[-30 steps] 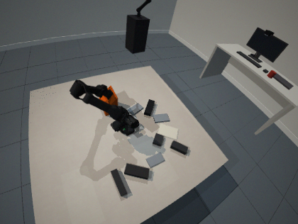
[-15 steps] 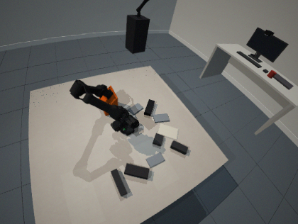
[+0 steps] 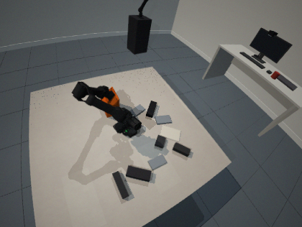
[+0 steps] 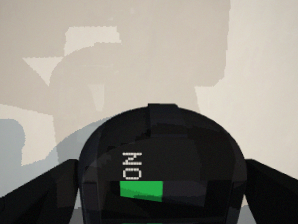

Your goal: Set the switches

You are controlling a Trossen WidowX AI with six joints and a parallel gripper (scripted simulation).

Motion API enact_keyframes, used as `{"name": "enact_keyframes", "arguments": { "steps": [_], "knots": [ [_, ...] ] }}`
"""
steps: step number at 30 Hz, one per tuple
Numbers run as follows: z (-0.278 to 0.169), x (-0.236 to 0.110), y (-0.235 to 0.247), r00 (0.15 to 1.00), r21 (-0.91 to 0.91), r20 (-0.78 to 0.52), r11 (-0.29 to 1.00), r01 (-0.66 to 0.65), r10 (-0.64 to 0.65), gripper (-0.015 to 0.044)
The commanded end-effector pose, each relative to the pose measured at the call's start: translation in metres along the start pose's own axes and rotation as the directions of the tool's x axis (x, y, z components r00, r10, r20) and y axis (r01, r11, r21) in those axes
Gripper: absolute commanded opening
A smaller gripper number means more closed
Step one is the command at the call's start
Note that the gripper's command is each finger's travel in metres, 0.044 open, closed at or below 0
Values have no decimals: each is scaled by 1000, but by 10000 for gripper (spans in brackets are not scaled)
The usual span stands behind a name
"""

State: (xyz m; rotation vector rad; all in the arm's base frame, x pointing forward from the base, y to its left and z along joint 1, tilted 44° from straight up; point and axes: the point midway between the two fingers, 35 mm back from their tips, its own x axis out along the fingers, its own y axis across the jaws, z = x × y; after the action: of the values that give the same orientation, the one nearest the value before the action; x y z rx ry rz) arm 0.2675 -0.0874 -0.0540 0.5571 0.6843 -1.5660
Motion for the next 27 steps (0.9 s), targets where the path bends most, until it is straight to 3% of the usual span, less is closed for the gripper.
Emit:
{"name": "enact_keyframes", "arguments": {
  "steps": [1,27],
  "knots": [
    [-7,-2,8,1000,12,-19,1000,-12,12,0],
    [-20,-3,19,1000,13,-19,1000,-12,12,0]
  ]
}}
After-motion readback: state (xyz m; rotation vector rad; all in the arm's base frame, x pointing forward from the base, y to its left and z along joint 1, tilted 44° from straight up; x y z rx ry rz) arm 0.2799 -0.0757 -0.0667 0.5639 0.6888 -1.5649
